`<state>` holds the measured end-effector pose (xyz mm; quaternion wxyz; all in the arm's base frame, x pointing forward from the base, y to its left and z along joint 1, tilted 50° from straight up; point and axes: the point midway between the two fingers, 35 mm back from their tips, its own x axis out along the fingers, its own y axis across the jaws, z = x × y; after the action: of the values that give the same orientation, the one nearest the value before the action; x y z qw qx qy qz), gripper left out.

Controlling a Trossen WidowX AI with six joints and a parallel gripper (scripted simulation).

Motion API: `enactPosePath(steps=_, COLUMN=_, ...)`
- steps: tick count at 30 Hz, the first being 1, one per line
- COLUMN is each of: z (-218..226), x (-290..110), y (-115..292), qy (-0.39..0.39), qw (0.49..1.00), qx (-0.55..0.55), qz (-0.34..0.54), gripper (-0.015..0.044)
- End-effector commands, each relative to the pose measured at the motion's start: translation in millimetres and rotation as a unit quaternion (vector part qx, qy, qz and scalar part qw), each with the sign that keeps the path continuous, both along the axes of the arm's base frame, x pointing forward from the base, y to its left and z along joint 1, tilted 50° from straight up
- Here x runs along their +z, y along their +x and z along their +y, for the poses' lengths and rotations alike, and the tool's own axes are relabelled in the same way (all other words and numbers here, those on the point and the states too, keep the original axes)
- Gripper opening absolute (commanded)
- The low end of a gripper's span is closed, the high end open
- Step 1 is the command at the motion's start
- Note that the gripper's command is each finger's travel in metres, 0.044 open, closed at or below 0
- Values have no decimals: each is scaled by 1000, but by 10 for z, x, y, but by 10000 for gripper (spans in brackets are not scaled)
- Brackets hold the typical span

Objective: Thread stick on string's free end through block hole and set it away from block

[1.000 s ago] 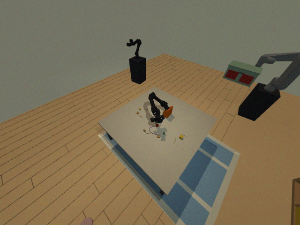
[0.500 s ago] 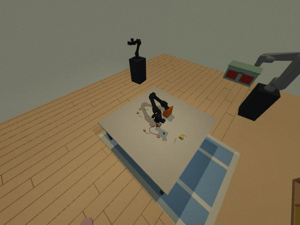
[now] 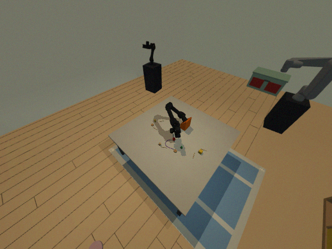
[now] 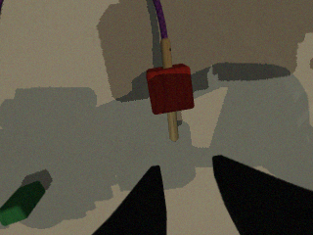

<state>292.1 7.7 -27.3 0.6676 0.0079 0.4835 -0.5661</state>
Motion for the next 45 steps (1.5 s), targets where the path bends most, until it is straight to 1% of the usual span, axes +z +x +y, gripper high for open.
enactPosePath(steps=1, z=3, x=-17, y=-21, qy=-2, qw=1000, qx=-20, qz=-19, gripper=120)
enactPosePath(steps=8, z=-26, x=-46, y=-21, qy=-1, qw=1000, qx=-20, qz=-20, gripper=120)
enactPosePath(steps=45, z=-485, x=-449, y=-79, qy=-2, qw=1000, qx=-20, qz=-20, gripper=120)
